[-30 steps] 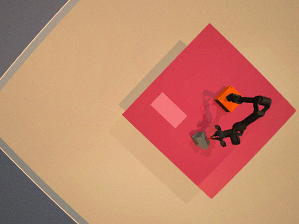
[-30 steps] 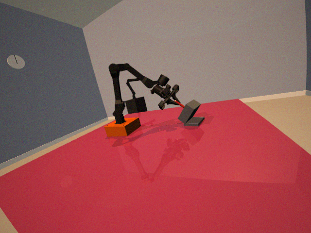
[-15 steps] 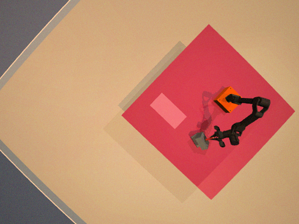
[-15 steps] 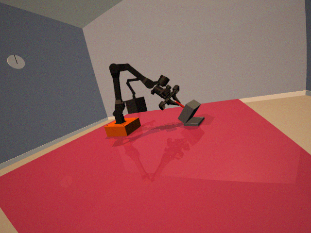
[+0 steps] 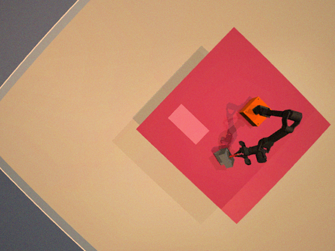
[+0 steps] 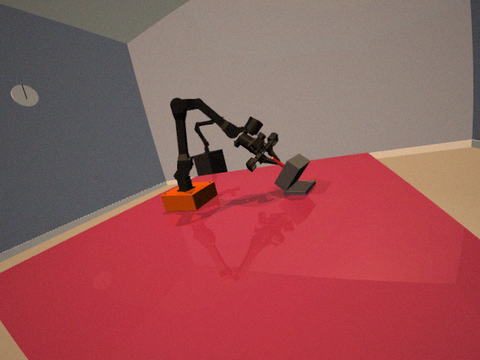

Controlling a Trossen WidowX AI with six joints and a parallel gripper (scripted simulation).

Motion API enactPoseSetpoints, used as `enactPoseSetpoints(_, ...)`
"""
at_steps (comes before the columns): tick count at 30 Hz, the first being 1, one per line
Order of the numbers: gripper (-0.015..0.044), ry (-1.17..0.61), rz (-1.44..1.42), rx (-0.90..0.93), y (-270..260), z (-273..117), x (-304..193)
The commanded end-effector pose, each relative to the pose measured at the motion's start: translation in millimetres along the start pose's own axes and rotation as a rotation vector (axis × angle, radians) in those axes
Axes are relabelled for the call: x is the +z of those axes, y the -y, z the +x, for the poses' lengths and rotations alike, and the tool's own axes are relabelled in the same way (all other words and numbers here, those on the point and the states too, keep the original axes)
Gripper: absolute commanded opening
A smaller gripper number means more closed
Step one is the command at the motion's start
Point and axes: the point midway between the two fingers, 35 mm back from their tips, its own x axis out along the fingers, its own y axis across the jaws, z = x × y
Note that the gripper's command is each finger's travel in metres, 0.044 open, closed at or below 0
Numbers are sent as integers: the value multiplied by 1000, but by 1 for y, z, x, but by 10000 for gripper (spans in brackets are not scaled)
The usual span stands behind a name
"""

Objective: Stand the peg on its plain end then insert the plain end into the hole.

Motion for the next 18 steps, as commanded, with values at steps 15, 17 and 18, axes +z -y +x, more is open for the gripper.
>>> enactPoseSetpoints(15, 0, -4, -5, 0, -1, 13, -1)
enactPoseSetpoints(17, 0, -4, -5, 0, -1, 14, -1)
enactPoseSetpoints(18, 0, -3, -5, 0, -1, 15, -1)
